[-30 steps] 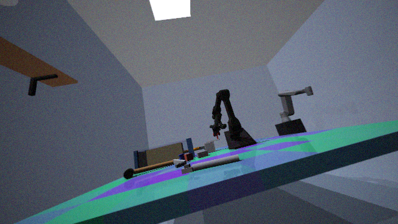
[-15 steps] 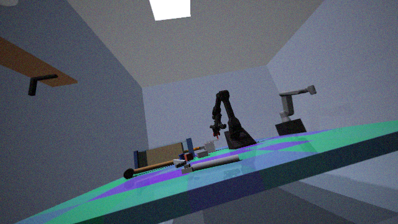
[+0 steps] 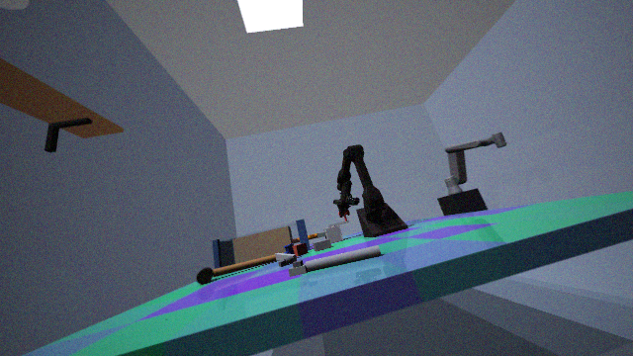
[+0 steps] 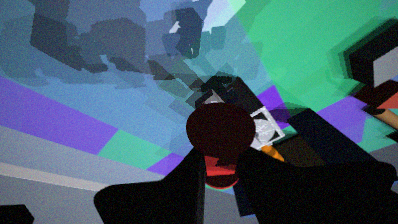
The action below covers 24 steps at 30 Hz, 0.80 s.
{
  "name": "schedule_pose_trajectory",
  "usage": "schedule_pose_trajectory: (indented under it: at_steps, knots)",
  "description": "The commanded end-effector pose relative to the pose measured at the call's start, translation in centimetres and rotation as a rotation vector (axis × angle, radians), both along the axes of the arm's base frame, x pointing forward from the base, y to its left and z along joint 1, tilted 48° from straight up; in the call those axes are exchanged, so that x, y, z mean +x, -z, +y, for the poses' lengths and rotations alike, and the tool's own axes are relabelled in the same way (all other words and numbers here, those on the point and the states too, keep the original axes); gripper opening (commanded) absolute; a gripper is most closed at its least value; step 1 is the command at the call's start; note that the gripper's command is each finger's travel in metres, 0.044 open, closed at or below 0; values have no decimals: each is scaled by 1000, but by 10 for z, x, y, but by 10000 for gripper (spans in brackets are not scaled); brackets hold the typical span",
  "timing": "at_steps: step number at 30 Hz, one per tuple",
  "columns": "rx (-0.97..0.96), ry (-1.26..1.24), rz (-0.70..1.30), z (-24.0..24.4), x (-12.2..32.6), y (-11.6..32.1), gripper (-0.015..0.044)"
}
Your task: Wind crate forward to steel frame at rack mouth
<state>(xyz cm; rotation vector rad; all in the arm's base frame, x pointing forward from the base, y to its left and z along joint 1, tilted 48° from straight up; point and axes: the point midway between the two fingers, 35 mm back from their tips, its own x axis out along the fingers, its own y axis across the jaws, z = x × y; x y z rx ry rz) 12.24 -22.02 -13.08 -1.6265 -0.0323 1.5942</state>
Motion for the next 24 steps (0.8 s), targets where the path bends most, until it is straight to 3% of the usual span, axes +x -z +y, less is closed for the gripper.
schedule_pose_trajectory:
  at_steps: [1, 24]
  knots:
    - [-29, -16, -3, -9, 2, 13, 0]
    - [-32, -16, -5, -32, 21, 39, 0]
